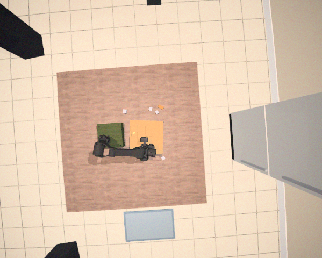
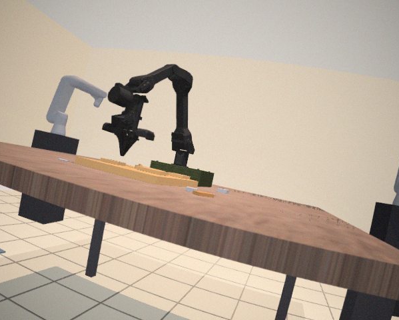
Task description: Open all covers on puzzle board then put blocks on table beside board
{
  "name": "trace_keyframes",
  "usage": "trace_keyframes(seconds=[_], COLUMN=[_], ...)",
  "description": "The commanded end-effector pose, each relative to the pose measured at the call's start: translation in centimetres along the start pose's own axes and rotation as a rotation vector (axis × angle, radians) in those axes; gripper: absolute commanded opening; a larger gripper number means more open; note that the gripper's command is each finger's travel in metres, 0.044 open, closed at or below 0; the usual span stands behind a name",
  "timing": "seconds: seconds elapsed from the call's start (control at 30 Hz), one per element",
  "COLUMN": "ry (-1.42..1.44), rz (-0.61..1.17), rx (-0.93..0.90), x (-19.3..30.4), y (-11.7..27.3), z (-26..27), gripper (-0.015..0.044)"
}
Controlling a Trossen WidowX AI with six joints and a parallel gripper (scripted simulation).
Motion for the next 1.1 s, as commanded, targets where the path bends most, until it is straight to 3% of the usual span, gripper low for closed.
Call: trace_keyframes(seconds=[0.0, 1.07], ry=[-0.006, -0.006], rz=[0.021, 0.021], rx=[-0.008, -0.008], x=[0.2, 0.0], y=[-1.0, -3.1], z=[0.1, 0.2], gripper=[0.0000, 0.0000])
Point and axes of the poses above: the point midway between the two fingers, 35 mm back from their tips, its own y axis back along the fingers, its own z axis across the jaws, x = y × z, the point moved 7 cm from there along y, back along the fingers, and after that the axes turned 6 degrees about -y, right-handed, at the moved point
